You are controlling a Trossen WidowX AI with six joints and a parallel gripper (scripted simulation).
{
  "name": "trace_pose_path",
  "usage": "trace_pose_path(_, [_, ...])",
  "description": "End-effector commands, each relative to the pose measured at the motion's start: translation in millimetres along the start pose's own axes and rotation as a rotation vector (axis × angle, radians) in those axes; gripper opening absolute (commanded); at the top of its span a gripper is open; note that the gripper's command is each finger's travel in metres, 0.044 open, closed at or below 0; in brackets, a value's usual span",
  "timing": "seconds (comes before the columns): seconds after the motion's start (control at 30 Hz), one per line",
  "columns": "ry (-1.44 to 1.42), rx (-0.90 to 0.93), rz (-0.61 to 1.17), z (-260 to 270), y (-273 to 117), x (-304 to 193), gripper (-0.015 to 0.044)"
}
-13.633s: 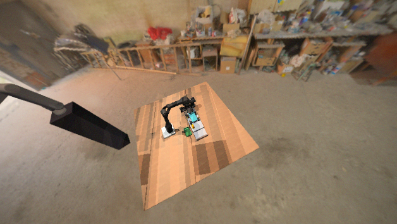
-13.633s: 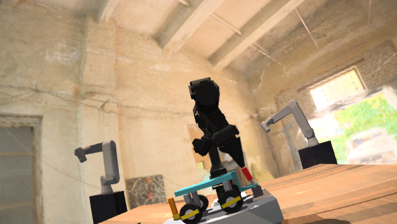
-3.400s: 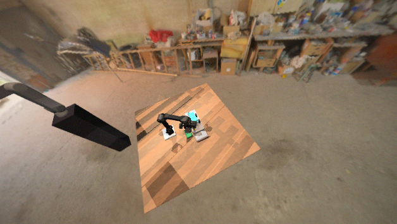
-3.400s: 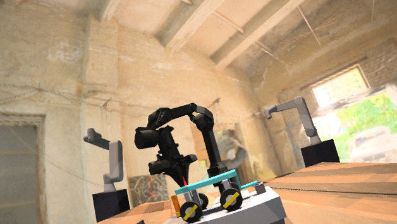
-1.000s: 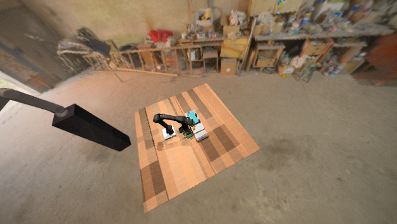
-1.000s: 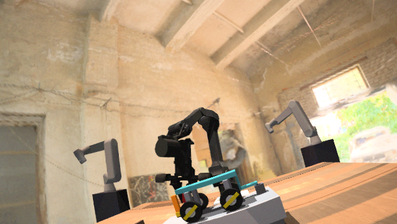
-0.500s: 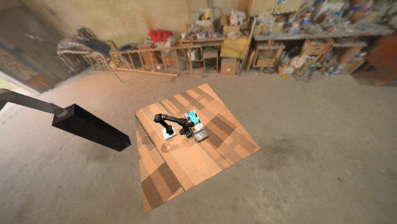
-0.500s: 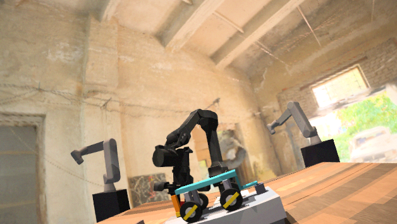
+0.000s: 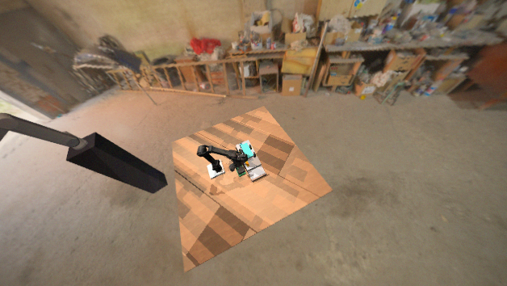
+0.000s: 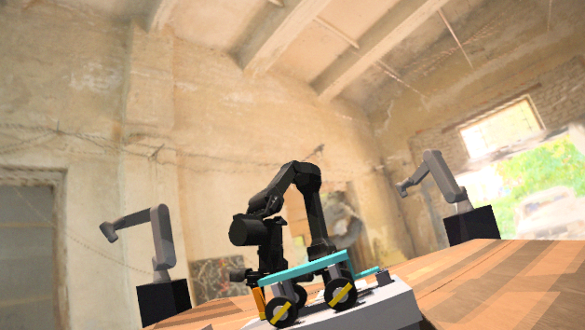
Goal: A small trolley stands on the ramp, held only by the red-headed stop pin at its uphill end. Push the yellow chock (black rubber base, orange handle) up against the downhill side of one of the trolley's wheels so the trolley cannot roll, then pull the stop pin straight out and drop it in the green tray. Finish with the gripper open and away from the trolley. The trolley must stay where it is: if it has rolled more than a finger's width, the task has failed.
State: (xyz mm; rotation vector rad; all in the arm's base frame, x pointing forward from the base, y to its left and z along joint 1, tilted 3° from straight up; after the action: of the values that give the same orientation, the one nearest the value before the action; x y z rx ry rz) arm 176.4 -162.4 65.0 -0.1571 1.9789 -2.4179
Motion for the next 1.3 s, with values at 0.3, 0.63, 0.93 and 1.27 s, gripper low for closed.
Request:
trace_pose_path(0.3, [0.003, 0.001, -0.004, -8, 2, -2, 0.019])
trace_pose_path(0.63, [0.003, 0.0, -0.004, -13, 3, -4, 0.019])
trace_pose_path(0.93, [0.003, 0.0, -0.004, -17, 5, -6, 0.019])
trace_pose_path(1.27, [0.003, 0.0, -0.004, -22, 7, -8, 0.019])
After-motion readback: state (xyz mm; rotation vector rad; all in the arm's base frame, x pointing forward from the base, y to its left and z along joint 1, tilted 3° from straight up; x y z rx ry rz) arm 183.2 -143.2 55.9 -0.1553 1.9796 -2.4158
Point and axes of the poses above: the point midway between the two fingers, 35 mm back from their tips, its own y axis out along the fingers, its own z axis across the jaws, x = y × z, the point moved 1 cm from there along -y, back along the fingers, and after that the axes turned 15 degrees about -y, right-handed, at the moved point
